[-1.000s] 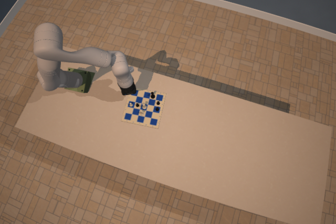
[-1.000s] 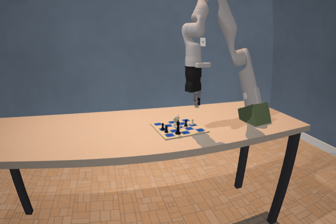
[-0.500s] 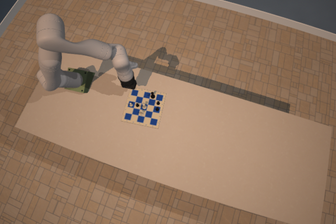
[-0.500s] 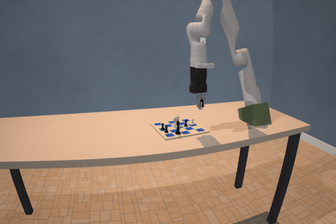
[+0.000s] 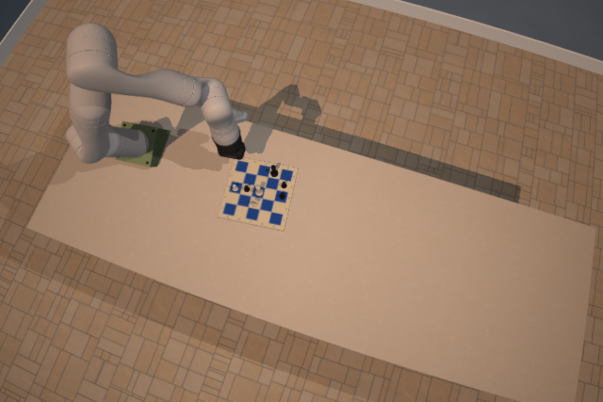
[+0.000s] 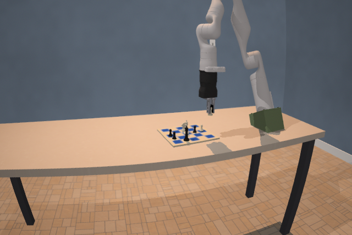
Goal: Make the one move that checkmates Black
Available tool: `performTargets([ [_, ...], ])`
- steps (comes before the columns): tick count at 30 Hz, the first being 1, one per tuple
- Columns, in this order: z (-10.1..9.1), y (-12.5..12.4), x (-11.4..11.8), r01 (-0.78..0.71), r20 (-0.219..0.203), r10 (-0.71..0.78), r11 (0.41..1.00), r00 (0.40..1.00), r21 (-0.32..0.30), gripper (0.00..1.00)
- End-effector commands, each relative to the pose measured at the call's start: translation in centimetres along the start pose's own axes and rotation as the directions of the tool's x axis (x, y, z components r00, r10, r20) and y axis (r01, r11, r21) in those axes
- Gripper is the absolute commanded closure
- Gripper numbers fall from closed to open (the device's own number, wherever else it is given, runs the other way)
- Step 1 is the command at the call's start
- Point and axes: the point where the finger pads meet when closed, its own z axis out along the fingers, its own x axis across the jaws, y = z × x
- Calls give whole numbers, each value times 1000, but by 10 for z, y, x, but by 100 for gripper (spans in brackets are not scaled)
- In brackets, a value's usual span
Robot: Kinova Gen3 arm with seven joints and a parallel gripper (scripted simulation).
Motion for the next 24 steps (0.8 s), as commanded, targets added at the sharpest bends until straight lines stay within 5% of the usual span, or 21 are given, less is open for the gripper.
performTargets([
  [1, 4, 0, 0, 0, 2, 0, 1000, 1000, -1, 100],
  [24, 81, 0, -1, 0, 2, 0, 1000, 1000, -1, 100],
])
